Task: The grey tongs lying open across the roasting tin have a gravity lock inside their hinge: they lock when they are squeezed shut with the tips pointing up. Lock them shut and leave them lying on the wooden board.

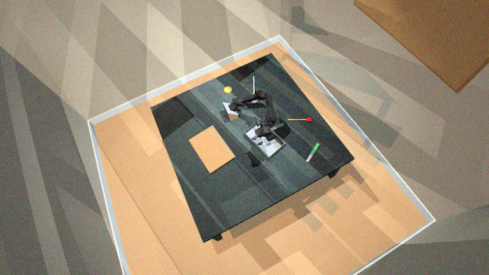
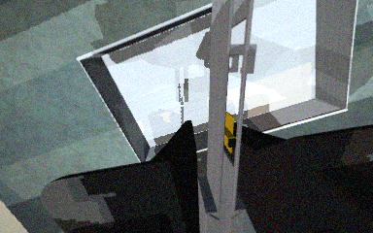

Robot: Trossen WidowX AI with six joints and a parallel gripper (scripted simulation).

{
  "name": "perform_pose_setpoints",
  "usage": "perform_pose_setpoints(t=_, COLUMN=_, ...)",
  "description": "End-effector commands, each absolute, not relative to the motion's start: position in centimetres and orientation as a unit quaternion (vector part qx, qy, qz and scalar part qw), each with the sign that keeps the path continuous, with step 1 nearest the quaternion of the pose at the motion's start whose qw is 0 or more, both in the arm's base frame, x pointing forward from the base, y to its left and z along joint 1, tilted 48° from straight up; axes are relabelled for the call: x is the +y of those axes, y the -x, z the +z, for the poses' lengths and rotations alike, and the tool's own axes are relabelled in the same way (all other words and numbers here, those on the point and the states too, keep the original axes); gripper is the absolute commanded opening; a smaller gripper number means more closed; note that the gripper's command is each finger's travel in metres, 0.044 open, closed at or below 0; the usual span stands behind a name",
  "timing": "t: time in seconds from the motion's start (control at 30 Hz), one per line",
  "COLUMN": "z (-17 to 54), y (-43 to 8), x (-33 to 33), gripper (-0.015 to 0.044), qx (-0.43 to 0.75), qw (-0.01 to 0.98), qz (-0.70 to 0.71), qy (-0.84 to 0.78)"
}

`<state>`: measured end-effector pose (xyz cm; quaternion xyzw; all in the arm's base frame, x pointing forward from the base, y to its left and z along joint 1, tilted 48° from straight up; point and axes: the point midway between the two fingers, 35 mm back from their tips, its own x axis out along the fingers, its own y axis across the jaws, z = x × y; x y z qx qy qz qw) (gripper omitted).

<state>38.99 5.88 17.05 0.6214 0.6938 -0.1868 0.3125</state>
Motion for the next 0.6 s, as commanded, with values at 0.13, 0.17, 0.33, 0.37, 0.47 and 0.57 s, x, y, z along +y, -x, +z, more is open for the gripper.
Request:
perform_pose_setpoints(t=0.13, z=13.9, y=-40.2, x=2.6, gripper=-0.0150, qx=0.675, qw=0.273, qz=-0.244, qy=-0.641)
perform_pose_setpoints(t=0.17, z=13.3, y=-40.4, x=2.0, gripper=-0.0150, qx=0.671, qw=0.265, qz=-0.254, qy=-0.644)
perform_pose_setpoints(t=0.33, z=10.6, y=-41.0, x=-0.7, gripper=-0.0150, qx=0.653, qw=0.226, qz=-0.302, qy=-0.657)
perform_pose_setpoints(t=0.37, z=10.0, y=-41.1, x=-1.3, gripper=-0.0150, qx=0.649, qw=0.218, qz=-0.311, qy=-0.659)
perform_pose_setpoints(t=0.47, z=8.4, y=-41.2, x=-2.9, gripper=-0.0150, qx=0.637, qw=0.193, qz=-0.338, qy=-0.666)
perform_pose_setpoints(t=0.57, z=6.6, y=-41.2, x=-4.6, gripper=-0.0150, qx=0.624, qw=0.168, qz=-0.364, qy=-0.671)
